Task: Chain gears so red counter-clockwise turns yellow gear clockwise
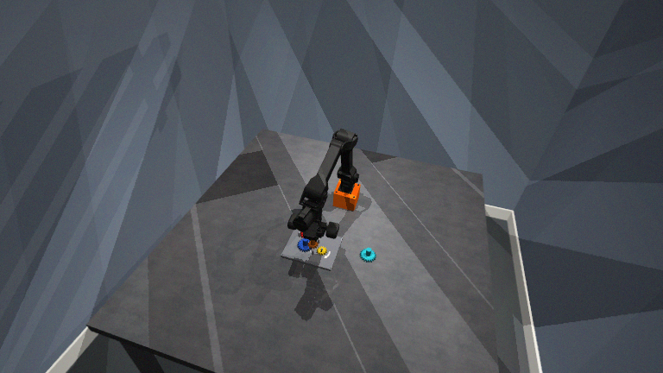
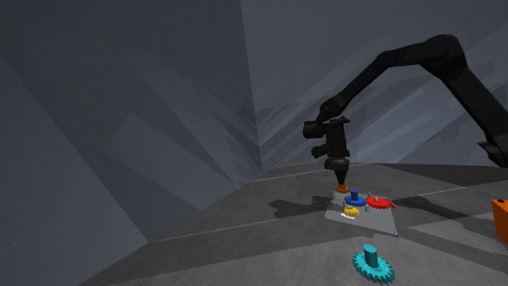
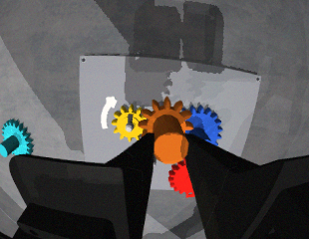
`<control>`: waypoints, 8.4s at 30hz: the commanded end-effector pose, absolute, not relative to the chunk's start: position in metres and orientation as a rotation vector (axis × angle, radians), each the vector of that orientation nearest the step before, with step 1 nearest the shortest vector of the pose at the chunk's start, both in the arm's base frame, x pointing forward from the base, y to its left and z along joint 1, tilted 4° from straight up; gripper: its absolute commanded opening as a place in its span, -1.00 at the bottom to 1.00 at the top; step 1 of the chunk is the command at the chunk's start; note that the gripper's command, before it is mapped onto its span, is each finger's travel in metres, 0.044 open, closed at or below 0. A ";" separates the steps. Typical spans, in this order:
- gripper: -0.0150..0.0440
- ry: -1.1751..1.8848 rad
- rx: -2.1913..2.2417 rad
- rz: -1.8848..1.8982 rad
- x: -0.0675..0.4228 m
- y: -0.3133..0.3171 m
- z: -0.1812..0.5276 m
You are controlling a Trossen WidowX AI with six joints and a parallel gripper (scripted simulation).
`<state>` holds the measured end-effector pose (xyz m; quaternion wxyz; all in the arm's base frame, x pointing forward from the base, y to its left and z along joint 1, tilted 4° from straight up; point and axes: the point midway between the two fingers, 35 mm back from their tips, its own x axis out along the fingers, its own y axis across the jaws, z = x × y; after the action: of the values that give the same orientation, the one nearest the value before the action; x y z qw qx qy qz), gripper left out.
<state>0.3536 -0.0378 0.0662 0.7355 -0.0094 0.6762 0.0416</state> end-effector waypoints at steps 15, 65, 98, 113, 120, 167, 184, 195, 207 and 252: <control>-0.49 1.486 0.241 -0.142 0.352 -0.038 0.068; -0.49 1.457 0.519 -0.400 0.356 -0.035 0.021; -0.49 1.486 0.243 -0.143 0.357 -0.036 0.018; -0.49 1.451 0.553 -0.432 0.356 -0.035 0.015; -0.31 1.443 0.595 -0.470 0.357 -0.035 0.014; 1.00 1.466 0.425 -0.312 0.346 -0.040 0.107; 1.00 1.466 0.425 -0.312 0.346 -0.040 0.107; 1.00 1.468 0.425 -0.312 0.345 -0.029 0.108; 1.00 1.484 0.432 -0.309 0.284 0.149 0.134; 1.00 1.488 0.448 -0.293 0.190 0.237 0.154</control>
<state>0.1898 0.2381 0.1547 0.7028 0.2006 0.6704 -0.1280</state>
